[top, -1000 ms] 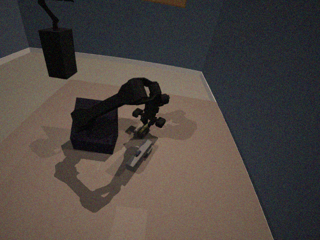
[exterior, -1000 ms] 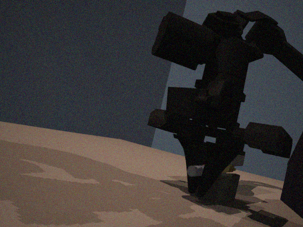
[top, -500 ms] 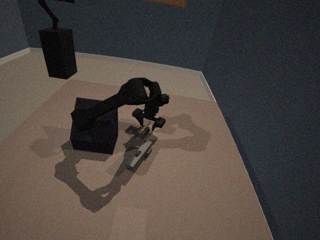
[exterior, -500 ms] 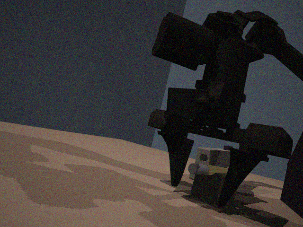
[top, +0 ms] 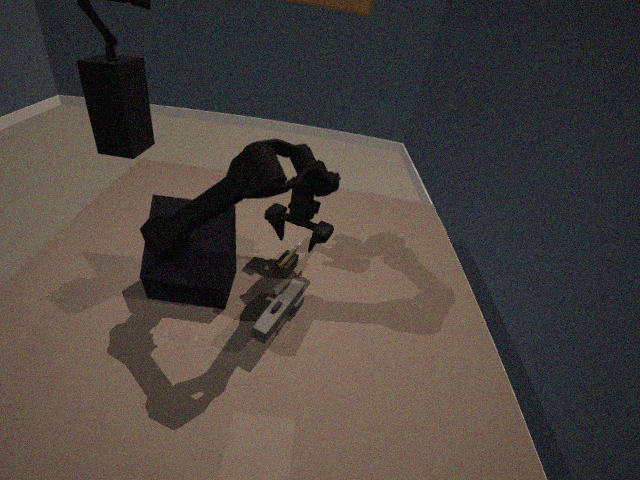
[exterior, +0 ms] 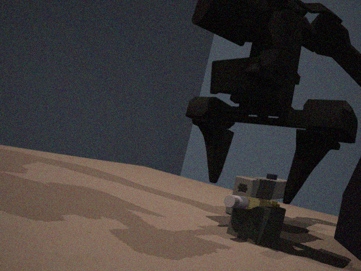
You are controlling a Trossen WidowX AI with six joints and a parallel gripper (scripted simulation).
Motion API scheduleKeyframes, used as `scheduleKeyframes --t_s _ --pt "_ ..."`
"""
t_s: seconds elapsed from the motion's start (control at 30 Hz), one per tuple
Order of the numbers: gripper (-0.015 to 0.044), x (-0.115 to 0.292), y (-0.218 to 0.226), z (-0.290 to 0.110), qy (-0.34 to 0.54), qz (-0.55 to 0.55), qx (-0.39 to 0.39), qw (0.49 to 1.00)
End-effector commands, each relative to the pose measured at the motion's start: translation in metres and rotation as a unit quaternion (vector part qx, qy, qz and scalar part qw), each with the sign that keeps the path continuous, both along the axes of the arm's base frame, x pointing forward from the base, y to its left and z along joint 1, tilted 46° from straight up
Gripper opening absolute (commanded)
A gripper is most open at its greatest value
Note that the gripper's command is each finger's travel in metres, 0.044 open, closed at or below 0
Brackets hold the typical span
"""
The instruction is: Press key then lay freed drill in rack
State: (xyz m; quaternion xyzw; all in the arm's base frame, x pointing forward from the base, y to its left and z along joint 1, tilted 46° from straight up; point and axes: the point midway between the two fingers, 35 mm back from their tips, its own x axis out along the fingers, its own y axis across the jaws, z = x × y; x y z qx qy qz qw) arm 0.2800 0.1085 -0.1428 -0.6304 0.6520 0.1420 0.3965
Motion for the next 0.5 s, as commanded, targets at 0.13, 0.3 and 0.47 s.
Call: scheduleKeyframes --t_s 0.13,0.3,0.47 --pt "0.044 -0.002 0.025 0.022 -0.001 -0.002 0.003 1.0" --pt "0.044 0.014 0.033 0.026 -0.064 -0.037 0.049 0.996" --pt "0.044 0.046 0.061 0.052 -0.183 -0.114 0.149 0.965"
